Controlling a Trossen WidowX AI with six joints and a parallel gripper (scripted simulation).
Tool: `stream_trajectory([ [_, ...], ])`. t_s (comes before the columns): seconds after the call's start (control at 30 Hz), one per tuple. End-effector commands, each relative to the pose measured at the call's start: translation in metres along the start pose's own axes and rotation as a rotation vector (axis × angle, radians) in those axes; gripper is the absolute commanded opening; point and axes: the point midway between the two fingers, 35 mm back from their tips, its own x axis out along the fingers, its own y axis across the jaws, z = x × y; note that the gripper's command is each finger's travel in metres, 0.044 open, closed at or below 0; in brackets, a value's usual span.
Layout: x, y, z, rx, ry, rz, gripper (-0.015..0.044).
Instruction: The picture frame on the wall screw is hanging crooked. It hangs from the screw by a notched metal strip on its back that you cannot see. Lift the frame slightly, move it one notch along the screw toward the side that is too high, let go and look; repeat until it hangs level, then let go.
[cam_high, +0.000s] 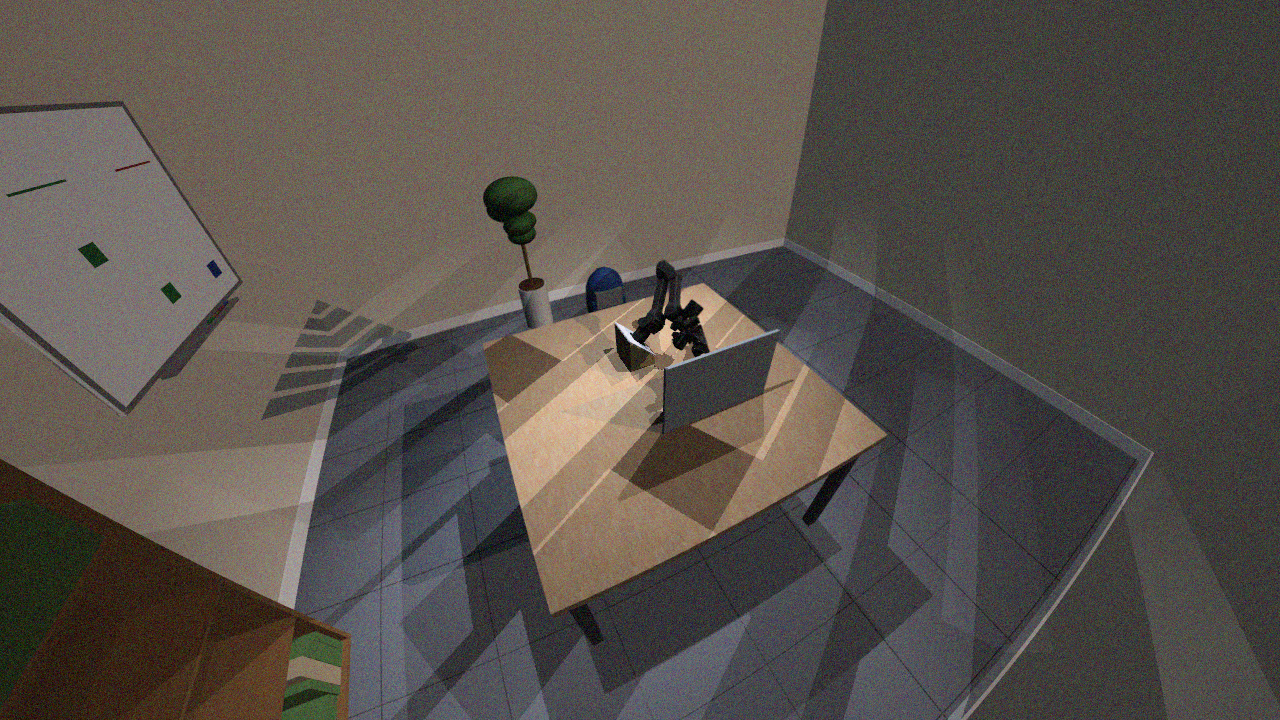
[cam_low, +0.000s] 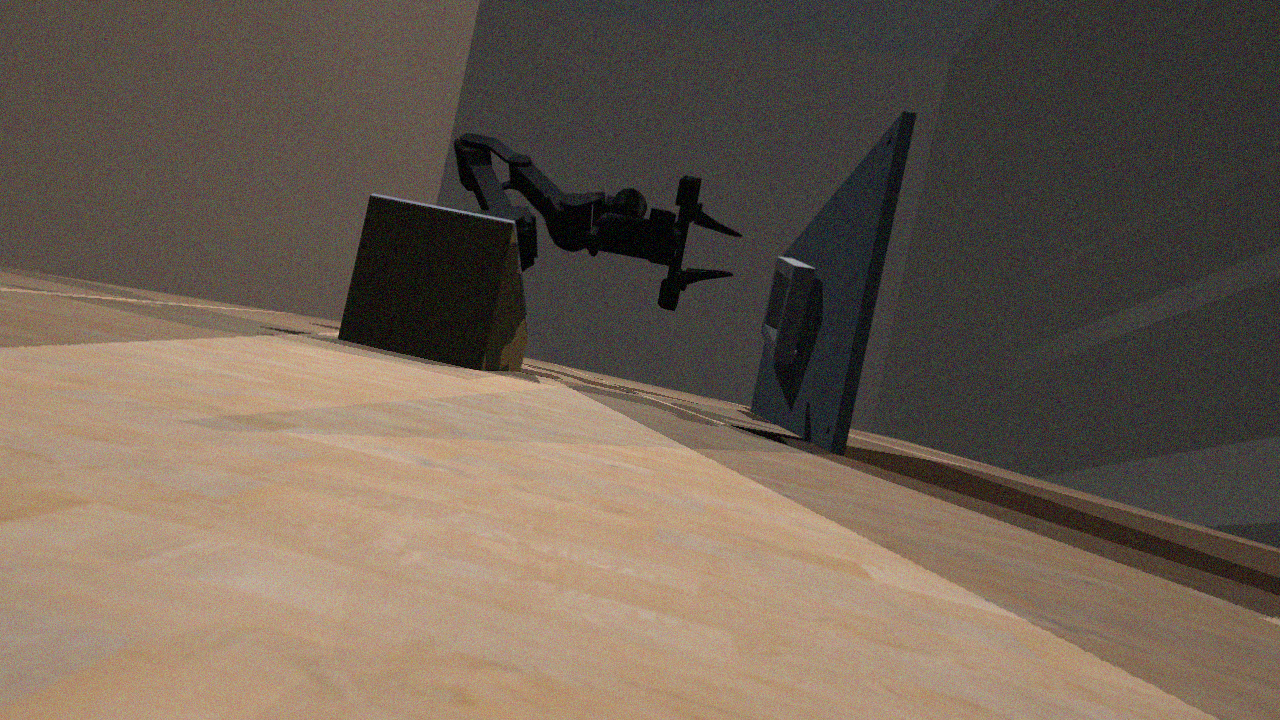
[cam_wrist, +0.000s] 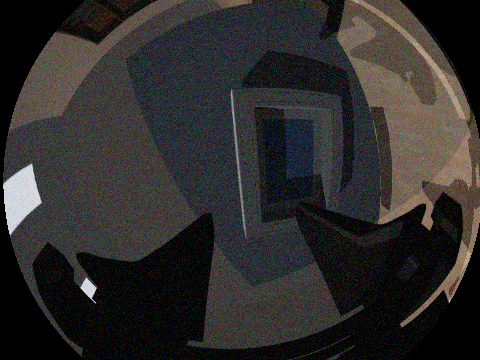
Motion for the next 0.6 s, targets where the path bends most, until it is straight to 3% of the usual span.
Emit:
stream_trajectory([
  [0.0,0.024,-0.001,0.001,0.004,0.003,-0.005,0.0260],
  [0.13,0.045,-0.004,0.006,0.004,0.004,-0.004,0.0260],
  [0.57,0.046,-0.004,0.007,0.004,0.004,-0.004,0.0260],
])
